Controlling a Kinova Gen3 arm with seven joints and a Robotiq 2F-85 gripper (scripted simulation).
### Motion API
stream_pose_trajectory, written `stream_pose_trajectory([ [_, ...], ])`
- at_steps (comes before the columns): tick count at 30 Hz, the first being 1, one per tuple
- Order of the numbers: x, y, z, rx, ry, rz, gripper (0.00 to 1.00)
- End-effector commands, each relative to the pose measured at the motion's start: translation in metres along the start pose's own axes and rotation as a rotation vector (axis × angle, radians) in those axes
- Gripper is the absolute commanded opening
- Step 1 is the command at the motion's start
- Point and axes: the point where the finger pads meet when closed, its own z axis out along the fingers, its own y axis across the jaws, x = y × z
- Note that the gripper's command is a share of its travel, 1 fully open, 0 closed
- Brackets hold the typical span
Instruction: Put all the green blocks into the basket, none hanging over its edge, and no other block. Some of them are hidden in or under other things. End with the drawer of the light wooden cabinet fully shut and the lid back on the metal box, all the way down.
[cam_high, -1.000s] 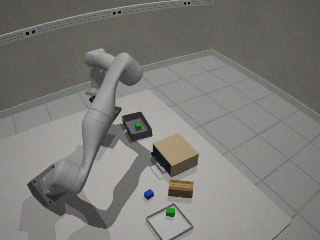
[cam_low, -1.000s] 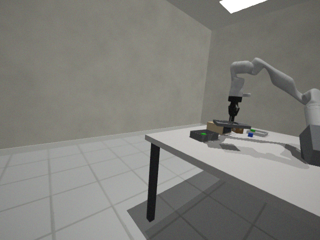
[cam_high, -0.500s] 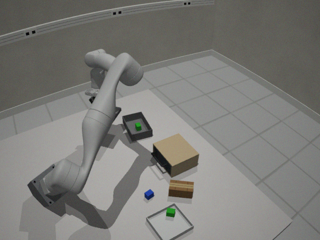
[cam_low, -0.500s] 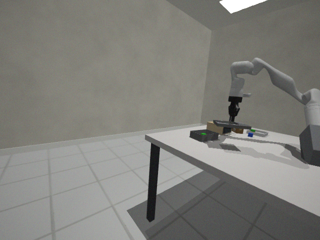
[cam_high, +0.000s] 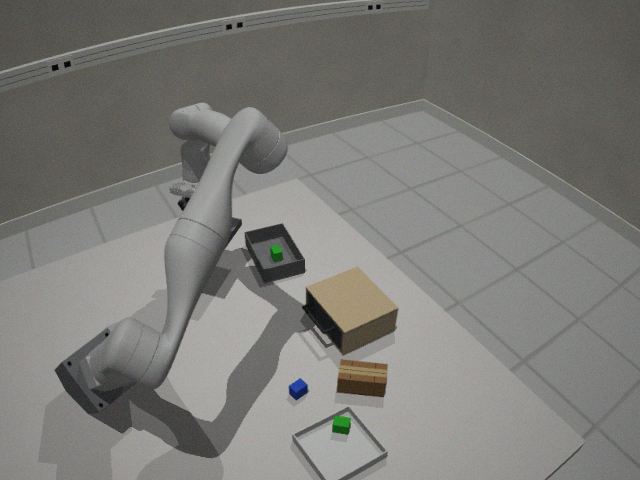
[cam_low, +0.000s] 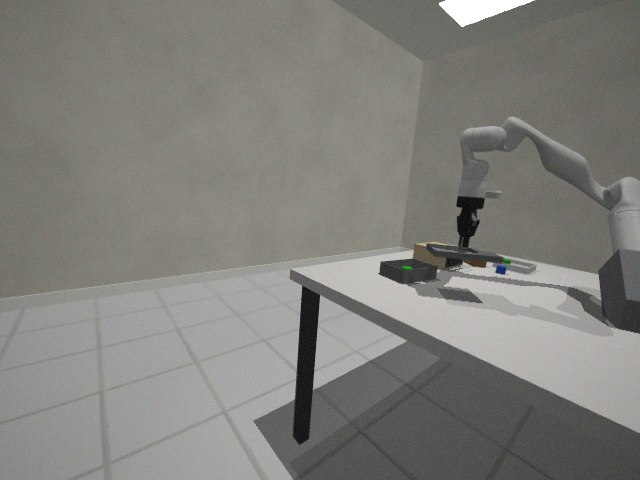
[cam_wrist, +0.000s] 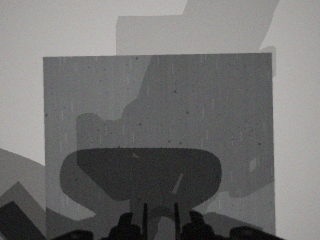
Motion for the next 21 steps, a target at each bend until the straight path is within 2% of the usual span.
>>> stream_pose_trajectory([
  [1, -0.002, -0.002, 0.007, 0.005, -0.006, 0.004, 0.1],
  [10, -0.002, -0.002, 0.019, 0.005, -0.006, 0.004, 0.1],
  [21, -0.001, -0.001, 0.043, 0.006, -0.003, 0.002, 0.1],
])
